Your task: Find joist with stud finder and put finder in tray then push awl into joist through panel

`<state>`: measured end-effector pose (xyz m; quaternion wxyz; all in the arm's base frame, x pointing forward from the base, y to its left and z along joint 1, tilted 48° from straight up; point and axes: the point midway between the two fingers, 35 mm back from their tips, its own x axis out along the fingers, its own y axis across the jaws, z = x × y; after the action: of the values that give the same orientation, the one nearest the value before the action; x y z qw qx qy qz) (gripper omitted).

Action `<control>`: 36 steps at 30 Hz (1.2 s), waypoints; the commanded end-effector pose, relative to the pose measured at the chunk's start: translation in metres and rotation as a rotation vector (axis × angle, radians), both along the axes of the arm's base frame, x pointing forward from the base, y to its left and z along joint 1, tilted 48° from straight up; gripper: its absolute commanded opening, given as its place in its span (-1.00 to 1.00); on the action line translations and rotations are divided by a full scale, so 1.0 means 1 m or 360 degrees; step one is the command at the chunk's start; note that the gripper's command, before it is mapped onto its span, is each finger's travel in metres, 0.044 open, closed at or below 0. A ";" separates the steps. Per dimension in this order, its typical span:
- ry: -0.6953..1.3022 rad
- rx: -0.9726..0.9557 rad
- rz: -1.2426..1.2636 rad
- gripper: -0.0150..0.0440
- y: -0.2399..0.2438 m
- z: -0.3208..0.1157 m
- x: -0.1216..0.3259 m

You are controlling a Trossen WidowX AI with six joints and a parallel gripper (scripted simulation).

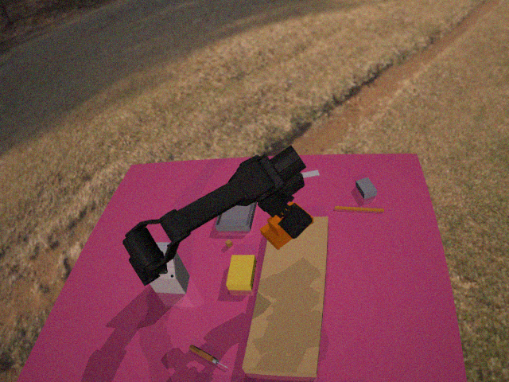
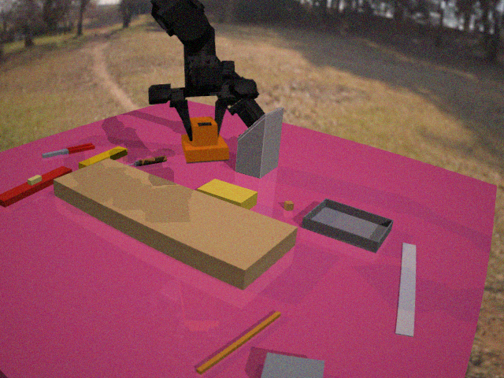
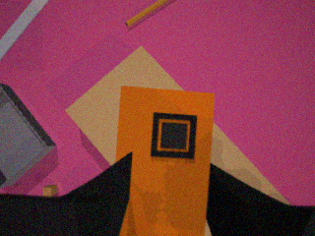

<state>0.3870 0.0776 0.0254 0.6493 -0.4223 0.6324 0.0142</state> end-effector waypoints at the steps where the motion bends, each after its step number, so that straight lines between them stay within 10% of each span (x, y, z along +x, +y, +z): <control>1: 0.0105 0.0019 0.0125 -0.49 0.029 -0.027 -0.009; 36: 0.0931 -0.0079 0.0889 -0.49 0.148 -0.222 -0.173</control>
<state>0.2173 0.2236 -0.1918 0.4063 -0.5704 0.6537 0.2868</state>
